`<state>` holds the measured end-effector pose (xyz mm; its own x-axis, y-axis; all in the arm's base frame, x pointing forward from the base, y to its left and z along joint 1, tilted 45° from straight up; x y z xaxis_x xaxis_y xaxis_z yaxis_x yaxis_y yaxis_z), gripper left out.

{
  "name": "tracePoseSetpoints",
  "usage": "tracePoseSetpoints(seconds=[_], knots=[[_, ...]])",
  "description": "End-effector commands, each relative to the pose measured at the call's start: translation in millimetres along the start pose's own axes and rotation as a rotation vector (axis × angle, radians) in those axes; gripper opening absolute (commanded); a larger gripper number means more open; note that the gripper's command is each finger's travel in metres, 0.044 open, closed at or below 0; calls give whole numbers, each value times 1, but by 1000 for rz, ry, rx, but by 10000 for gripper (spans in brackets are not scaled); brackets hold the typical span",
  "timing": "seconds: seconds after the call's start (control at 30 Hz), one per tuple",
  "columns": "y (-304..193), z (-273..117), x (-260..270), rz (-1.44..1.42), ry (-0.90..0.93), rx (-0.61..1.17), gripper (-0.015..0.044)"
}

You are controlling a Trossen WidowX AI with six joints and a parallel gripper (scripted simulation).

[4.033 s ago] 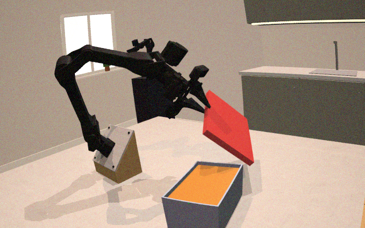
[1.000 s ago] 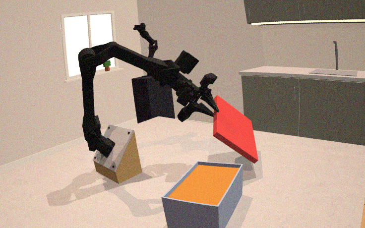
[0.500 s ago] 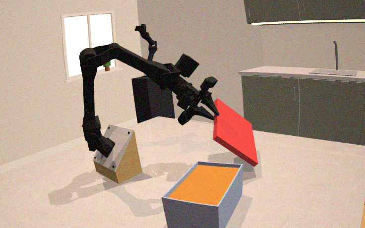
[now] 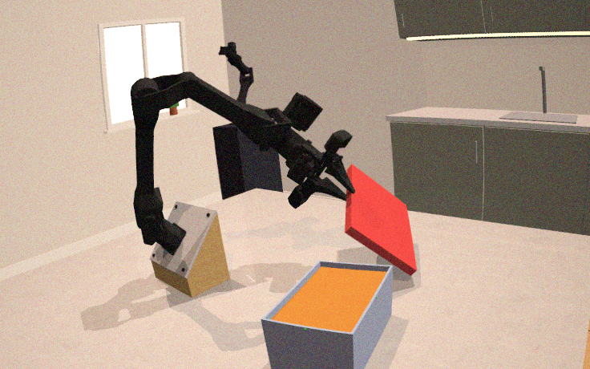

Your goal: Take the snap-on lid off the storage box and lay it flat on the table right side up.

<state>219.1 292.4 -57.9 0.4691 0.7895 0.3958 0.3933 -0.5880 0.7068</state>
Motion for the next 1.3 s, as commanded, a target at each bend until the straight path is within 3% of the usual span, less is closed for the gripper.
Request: tracePoseSetpoints(seconds=[0.0,1.27], knots=[[-2,1,-1,0,5,4,0],[-3,21,-25,-1,6,3,0]])
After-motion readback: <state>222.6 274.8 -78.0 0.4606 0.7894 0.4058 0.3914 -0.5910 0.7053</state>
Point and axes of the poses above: the point midway between the two fingers, 35 mm back from their tips, its own z axis out along the fingers, its own x axis across the jaws, y = z × x, the point moved 5 cm from there along -z, back along the fingers, and after that the axes turned 5 degrees about -z, right-handed, at the moved point
